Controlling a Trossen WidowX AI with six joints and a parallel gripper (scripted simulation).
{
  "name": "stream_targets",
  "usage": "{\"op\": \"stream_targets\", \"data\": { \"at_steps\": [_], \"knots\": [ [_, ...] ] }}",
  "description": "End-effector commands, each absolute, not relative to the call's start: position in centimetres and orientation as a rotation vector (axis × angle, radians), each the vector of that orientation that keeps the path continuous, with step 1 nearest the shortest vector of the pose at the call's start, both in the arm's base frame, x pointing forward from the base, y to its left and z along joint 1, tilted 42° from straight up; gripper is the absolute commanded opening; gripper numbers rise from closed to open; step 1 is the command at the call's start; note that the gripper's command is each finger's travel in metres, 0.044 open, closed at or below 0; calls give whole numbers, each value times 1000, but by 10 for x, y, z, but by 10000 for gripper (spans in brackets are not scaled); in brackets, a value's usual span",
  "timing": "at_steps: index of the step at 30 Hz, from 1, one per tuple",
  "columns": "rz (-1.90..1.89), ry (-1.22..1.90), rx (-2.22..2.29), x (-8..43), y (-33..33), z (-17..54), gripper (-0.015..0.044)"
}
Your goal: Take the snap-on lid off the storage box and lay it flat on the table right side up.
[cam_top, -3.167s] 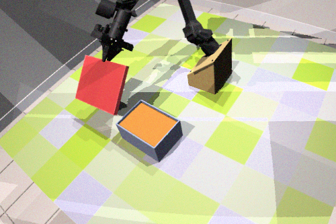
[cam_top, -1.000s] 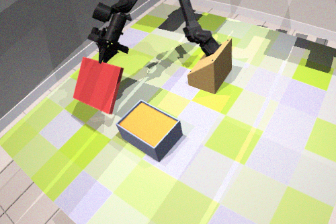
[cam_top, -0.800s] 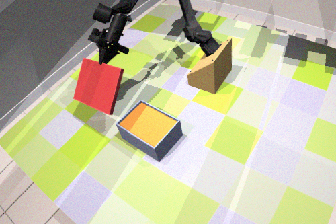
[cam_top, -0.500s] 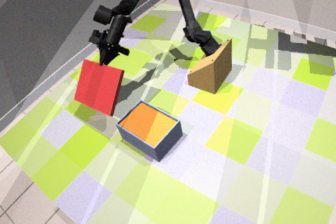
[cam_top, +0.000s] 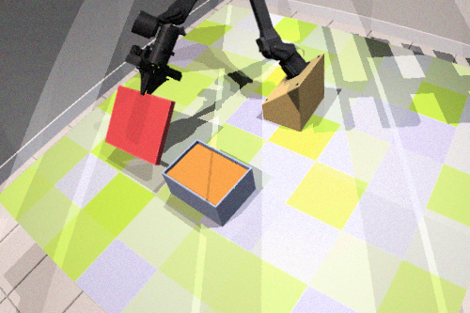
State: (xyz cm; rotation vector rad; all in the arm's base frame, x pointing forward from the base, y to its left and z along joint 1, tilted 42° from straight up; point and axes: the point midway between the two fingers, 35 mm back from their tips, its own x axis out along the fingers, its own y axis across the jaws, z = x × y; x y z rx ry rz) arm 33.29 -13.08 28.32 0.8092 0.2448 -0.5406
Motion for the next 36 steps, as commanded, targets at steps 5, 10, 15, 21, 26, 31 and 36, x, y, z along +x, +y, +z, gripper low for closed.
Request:
{"op": "stream_targets", "data": {
  "at_steps": [5, 10, 15, 21, 26, 31, 36],
  "knots": [
    [-531, 250, 806, 334, -134, 277, 0],
    [-531, 250, 806, 335, -136, 274, 0],
    [-531, 250, 806, 335, -139, 271, 0],
    [-531, 250, 806, 336, -142, 268, 0],
    [-531, 249, 805, 336, -145, 265, 0],
    [-531, 249, 805, 337, -147, 262, 0],
    [-532, 249, 805, 337, -150, 259, 0]
  ]
}}
